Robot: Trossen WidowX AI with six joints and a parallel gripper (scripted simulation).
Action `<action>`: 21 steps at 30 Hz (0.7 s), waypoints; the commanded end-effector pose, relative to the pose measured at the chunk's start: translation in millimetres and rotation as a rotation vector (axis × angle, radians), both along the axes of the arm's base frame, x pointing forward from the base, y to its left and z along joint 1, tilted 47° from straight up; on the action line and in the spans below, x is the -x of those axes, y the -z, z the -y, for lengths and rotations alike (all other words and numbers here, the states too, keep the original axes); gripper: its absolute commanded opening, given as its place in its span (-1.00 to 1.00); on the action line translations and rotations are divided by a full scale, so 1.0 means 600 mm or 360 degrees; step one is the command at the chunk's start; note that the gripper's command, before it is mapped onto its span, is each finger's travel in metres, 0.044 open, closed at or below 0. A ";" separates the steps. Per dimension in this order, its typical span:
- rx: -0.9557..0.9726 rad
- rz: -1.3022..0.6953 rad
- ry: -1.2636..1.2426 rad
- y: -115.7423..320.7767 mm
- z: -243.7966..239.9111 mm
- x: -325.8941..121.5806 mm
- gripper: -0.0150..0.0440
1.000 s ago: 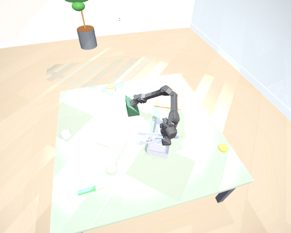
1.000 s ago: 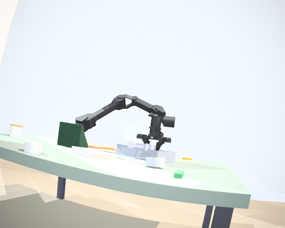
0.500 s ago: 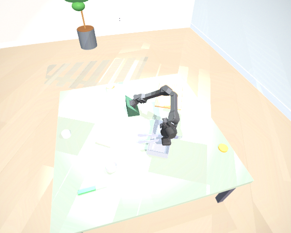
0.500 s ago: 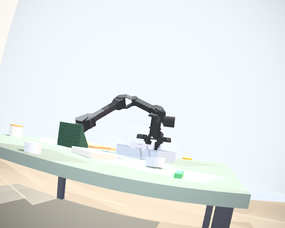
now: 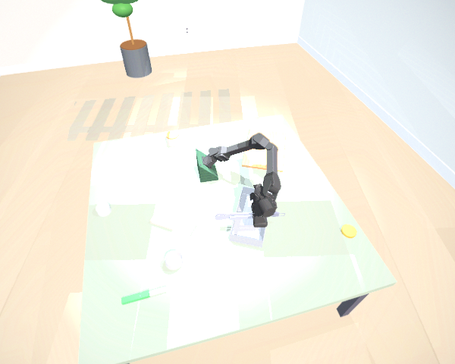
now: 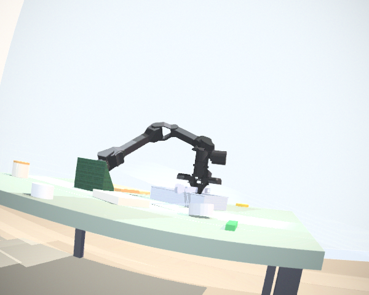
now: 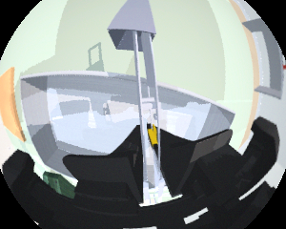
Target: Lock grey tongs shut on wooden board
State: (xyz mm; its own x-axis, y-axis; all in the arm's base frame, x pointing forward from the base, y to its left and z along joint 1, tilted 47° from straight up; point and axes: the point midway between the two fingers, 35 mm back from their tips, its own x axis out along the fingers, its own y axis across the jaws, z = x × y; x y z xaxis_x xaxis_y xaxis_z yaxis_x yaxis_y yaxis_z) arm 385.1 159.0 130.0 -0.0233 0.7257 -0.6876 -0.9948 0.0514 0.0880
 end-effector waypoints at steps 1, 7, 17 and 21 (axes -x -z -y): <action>0.0000 0.0003 -0.0001 0.000 0.000 -0.001 -0.53; 0.0000 0.0003 -0.0001 0.000 0.000 -0.001 -1.00; -0.0002 -0.0005 0.0088 -0.076 0.084 -0.012 -1.00; -0.0012 -0.0013 0.0165 -0.141 0.153 -0.003 -1.00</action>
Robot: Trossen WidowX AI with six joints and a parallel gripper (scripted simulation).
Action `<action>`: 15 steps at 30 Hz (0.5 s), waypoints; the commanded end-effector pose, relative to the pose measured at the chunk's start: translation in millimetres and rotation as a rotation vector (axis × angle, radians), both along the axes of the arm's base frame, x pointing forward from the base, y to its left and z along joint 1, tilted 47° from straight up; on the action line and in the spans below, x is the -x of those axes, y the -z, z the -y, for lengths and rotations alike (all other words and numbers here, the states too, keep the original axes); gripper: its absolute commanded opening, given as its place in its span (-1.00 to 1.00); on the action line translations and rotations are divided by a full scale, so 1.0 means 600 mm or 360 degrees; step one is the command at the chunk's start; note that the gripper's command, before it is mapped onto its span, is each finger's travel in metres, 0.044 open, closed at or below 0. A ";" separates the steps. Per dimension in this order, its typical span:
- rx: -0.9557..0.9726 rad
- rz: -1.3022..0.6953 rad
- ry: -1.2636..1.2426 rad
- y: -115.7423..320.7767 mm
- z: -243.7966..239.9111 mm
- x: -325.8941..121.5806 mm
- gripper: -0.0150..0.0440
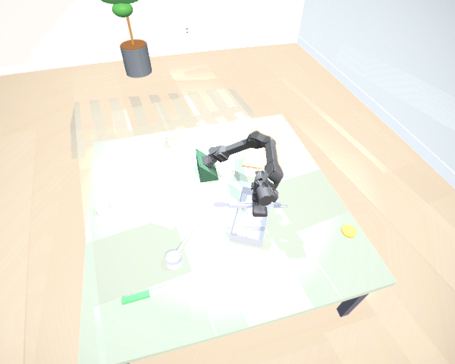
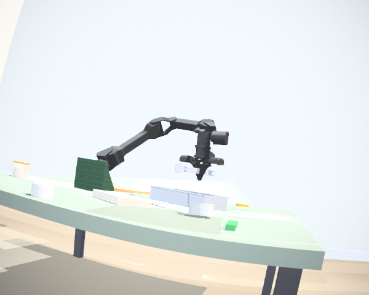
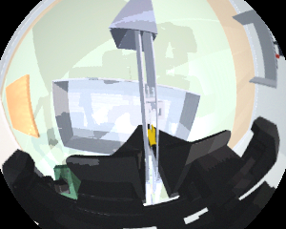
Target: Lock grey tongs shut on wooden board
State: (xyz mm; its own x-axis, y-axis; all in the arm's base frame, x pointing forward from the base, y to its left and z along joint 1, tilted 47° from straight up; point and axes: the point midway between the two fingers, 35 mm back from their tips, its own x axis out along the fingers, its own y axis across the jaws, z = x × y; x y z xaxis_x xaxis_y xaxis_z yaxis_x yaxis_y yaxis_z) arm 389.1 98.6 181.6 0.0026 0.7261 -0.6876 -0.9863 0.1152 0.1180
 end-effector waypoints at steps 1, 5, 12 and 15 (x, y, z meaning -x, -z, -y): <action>-0.0012 0.0036 0.0067 -0.058 0.055 0.005 -1.00; -0.0012 0.0036 0.0067 -0.058 0.055 0.005 -1.00; -0.0009 0.0011 0.0070 -0.053 0.051 0.007 -1.00; -0.0004 -0.0023 0.0097 -0.063 0.039 0.015 -1.00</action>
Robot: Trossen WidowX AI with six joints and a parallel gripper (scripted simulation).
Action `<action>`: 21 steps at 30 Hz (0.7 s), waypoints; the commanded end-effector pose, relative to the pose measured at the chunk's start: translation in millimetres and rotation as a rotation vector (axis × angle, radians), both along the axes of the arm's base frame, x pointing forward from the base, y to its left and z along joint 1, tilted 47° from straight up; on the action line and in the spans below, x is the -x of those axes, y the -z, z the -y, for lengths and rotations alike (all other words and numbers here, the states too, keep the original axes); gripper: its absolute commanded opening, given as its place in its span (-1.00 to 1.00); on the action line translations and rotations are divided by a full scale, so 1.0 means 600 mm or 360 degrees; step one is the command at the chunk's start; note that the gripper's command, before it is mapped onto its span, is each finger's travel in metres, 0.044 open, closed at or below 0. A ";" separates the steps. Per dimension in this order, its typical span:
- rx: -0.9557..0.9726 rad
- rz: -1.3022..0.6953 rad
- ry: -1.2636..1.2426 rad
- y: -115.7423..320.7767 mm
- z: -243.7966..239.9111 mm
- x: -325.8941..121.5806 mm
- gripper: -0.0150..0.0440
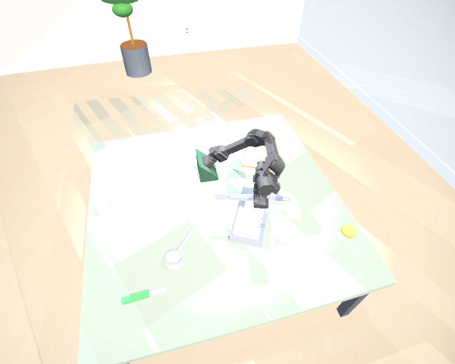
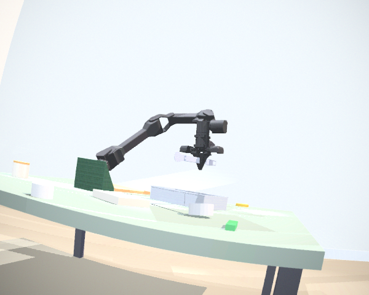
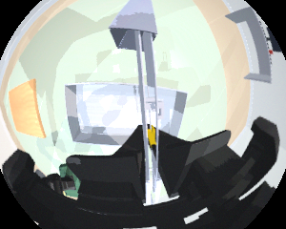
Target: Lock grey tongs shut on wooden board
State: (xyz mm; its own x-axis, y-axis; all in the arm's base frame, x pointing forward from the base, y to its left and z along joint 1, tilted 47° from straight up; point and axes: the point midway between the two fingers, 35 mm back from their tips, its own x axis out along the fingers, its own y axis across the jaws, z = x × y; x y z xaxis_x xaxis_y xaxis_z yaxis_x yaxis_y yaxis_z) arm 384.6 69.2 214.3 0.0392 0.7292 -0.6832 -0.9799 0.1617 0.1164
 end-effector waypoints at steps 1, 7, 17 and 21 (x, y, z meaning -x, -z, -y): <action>0.0007 -0.0045 0.0035 -0.014 -0.016 0.012 -1.00; 0.0019 -0.0179 0.0148 -0.054 -0.059 0.047 -1.00; 0.0026 -0.0397 0.0344 -0.115 -0.121 0.120 -1.00; 0.0028 -0.0474 0.0421 -0.136 -0.138 0.152 -1.00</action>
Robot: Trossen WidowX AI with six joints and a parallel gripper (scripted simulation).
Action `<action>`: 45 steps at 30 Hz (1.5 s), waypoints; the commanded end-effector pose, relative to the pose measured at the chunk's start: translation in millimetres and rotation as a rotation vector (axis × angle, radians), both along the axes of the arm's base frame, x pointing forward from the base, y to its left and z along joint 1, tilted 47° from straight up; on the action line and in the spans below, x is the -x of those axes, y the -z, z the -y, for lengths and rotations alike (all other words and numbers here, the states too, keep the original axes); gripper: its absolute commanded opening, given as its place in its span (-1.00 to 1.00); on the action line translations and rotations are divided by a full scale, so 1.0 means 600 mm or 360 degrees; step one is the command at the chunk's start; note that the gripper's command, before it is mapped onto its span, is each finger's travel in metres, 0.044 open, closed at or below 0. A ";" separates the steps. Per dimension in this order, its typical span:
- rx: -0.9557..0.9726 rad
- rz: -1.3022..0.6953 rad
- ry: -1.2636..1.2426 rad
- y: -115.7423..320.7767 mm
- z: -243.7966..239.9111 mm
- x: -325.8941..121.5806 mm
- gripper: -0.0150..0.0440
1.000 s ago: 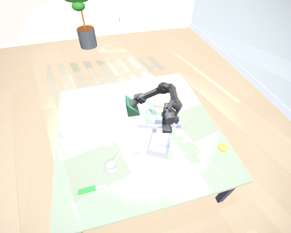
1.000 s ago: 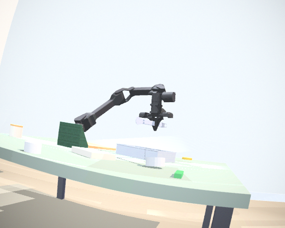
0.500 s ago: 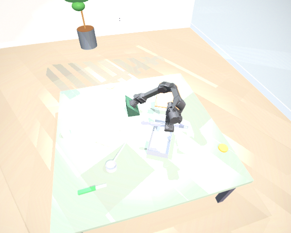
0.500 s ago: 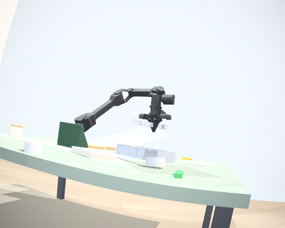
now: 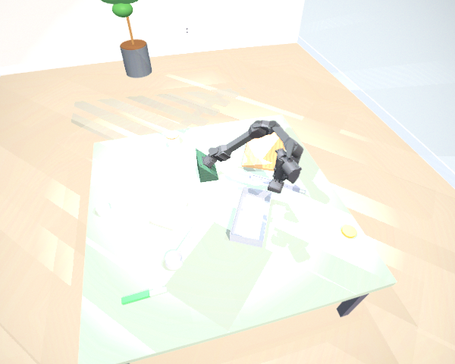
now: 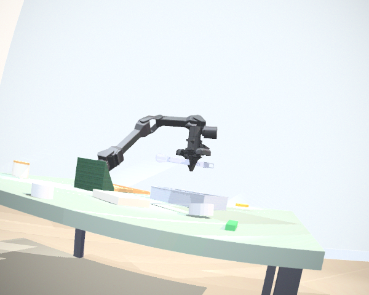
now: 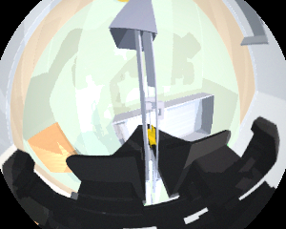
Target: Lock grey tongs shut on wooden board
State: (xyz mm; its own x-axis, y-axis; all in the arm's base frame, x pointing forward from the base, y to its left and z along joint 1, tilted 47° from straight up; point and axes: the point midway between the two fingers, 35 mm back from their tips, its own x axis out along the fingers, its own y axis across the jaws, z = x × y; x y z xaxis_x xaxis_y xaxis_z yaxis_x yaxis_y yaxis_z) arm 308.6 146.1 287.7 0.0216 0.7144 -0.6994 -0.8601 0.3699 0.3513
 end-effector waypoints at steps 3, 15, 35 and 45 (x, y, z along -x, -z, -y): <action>0.0007 -0.0121 0.0120 -0.028 -0.022 0.049 -1.00; -0.0027 -0.0382 0.0357 -0.082 -0.060 0.154 -1.00; -0.0083 -0.0677 0.0591 -0.125 -0.071 0.270 -1.00; 0.0019 -0.0760 0.0640 -0.115 -0.087 0.297 -1.00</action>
State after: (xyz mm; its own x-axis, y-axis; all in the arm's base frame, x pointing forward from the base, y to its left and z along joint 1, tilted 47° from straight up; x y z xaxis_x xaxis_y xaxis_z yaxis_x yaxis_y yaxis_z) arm 136.8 195.1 359.3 -0.0204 0.7238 -0.6897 -0.4262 0.6177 0.6609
